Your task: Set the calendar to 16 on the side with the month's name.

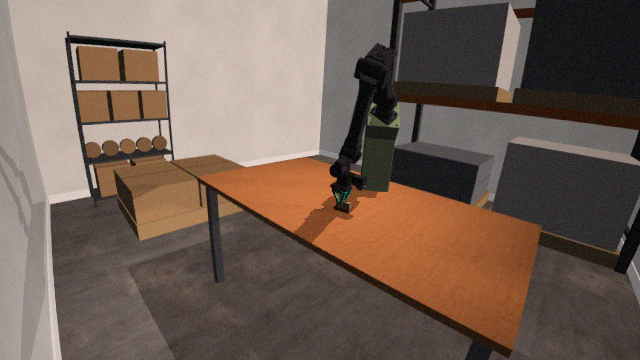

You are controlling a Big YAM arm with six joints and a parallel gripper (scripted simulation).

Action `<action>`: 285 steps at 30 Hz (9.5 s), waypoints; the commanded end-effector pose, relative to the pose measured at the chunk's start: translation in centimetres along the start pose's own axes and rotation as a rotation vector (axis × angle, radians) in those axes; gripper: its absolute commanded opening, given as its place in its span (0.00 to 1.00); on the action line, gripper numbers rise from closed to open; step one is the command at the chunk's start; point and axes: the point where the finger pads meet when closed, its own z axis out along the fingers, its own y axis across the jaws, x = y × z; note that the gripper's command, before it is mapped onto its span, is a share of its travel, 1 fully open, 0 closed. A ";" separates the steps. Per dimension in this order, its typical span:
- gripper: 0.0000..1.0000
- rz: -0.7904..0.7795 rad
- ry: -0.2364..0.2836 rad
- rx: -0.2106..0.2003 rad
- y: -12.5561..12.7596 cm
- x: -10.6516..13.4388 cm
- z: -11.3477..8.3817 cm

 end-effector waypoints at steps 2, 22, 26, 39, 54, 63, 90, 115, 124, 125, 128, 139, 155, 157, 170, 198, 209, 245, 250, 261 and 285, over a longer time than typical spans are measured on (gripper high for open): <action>0.28 0.007 -0.010 -0.016 0.9 -0.7 0.6; 0.28 0.007 -0.010 -0.016 0.9 -0.7 0.6; 0.28 0.007 -0.010 -0.016 0.9 -0.7 0.6; 0.28 0.005 -0.011 -0.011 0.7 -0.7 0.7; 0.28 0.006 -0.011 -0.015 0.9 -0.7 0.6; 0.28 0.006 -0.011 -0.015 0.9 -0.7 0.6; 0.32 0.006 -0.011 -0.015 0.9 -0.7 0.7; 0.47 0.010 -0.011 -0.032 1.6 -1.0 -0.6; 0.47 0.007 0.004 -0.016 1.0 0.2 -3.8; 0.47 0.007 0.004 -0.015 1.0 0.2 -4.3; 0.47 0.006 0.003 -0.014 0.9 0.2 -5.9; 0.47 0.004 0.003 -0.008 0.6 0.1 -9.3; 1.00 0.007 0.004 -0.018 1.0 0.4 -8.7; 1.00 0.007 0.004 -0.018 1.0 0.4 -8.7; 1.00 0.005 0.003 -0.010 0.8 0.1 -10.0; 1.00 0.006 0.003 -0.011 0.4 0.2 -17.0; 1.00 0.002 0.002 -0.007 0.3 0.2 -16.9; 1.00 0.002 0.002 -0.007 0.3 0.2 -16.9; 1.00 0.002 0.002 -0.007 0.3 0.2 -16.9; 1.00 0.002 0.002 -0.007 0.3 0.2 -16.9; 1.00 0.002 0.002 -0.007 0.3 0.2 -16.9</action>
